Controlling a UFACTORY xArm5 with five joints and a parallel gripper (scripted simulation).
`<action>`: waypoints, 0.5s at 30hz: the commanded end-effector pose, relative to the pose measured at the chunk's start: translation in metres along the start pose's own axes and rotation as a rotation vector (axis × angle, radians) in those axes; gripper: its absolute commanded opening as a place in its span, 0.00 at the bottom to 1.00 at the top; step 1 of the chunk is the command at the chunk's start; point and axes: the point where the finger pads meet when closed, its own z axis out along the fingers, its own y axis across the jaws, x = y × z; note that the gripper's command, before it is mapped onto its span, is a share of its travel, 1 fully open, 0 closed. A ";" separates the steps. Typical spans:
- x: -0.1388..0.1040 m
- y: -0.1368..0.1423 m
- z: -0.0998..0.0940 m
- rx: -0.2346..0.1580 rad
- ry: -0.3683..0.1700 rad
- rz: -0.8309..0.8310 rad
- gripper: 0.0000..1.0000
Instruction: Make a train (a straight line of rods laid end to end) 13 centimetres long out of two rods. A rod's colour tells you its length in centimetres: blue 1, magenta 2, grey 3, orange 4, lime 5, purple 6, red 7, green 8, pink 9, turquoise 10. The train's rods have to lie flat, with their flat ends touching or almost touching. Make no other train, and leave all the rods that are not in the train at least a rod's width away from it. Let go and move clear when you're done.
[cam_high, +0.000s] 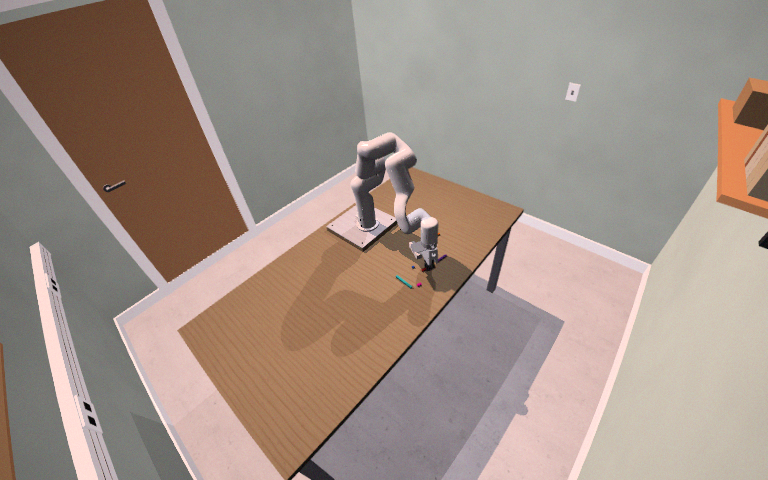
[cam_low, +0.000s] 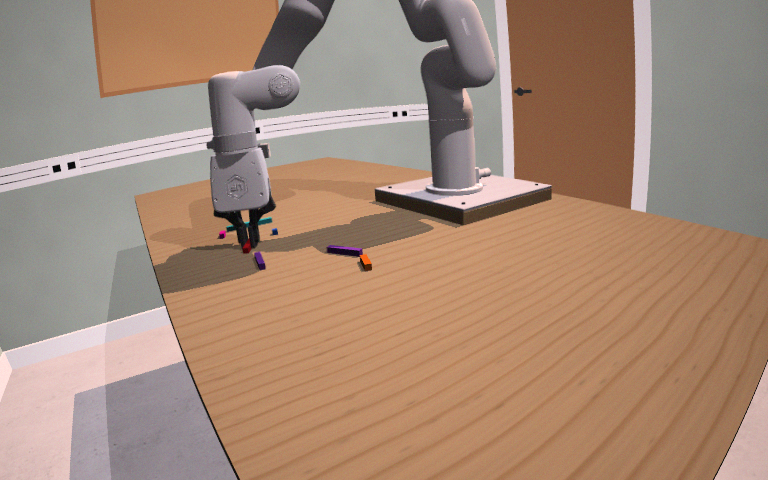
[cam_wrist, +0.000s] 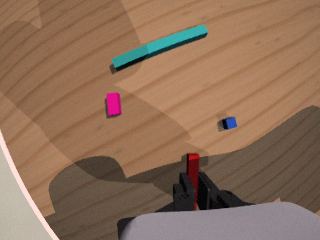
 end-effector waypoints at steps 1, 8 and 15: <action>-0.001 -0.001 -0.001 0.003 -0.001 0.000 0.04; -0.001 -0.001 -0.001 0.003 -0.001 0.000 0.04; -0.001 -0.001 -0.022 0.003 -0.002 0.000 0.04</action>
